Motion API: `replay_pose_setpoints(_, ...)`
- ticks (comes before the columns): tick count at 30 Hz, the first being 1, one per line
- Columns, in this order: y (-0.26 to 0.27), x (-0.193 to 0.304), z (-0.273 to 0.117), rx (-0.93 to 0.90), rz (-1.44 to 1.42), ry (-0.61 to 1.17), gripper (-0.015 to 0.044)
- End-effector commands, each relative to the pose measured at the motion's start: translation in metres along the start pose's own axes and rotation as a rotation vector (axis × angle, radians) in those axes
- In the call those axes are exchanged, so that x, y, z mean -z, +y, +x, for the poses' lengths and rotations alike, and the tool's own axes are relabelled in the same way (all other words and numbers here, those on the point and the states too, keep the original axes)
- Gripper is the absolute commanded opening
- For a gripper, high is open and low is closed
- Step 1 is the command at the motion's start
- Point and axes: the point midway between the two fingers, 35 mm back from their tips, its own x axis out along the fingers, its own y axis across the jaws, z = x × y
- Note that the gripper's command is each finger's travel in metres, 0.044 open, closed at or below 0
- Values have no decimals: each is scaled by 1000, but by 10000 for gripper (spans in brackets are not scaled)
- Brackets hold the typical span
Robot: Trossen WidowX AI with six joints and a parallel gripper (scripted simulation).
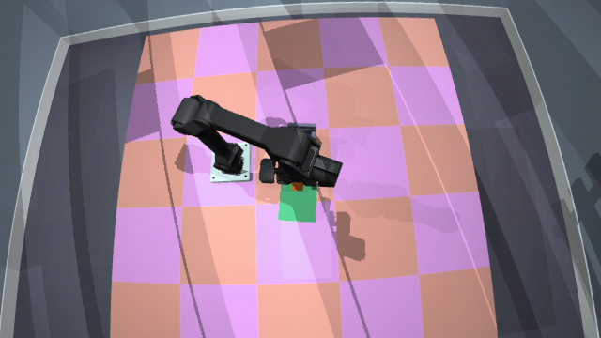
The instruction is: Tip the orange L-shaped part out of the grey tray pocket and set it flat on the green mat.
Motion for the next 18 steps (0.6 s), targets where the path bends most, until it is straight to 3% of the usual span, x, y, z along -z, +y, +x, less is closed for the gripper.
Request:
replay_pose_setpoints(1,1,17,0,1,-3,-1,0)
replay_pose_setpoints(18,5,43,7,1,-3,1,0)
